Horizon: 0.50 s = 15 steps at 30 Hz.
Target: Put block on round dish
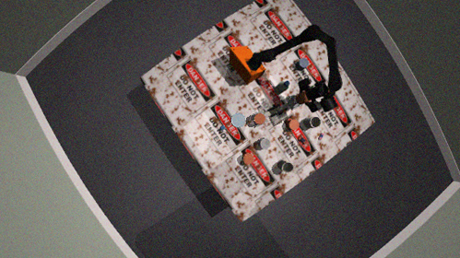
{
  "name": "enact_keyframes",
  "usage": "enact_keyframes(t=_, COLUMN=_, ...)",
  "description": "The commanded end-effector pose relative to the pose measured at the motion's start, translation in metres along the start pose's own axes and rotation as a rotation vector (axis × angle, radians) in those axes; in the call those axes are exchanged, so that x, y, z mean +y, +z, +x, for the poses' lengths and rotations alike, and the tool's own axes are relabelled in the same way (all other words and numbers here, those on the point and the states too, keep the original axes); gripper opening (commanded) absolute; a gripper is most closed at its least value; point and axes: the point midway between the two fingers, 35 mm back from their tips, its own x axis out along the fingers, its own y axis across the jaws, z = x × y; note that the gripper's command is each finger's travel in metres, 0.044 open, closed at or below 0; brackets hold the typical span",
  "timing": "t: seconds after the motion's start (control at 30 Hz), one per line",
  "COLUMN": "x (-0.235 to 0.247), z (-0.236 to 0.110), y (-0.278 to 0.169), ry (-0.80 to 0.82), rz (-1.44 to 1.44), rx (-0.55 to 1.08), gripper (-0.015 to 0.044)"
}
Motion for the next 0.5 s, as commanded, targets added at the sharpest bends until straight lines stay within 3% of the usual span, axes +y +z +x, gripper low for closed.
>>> enact_keyframes(t=0.0, x=0.01, z=0.009, y=0.011, ry=-0.001, rz=-0.001, rx=0.01, gripper=0.0)
enact_keyframes(t=0.47, x=0.085, z=0.066, y=0.064, ry=-0.01, rz=-0.004, rx=0.011, gripper=0.0)
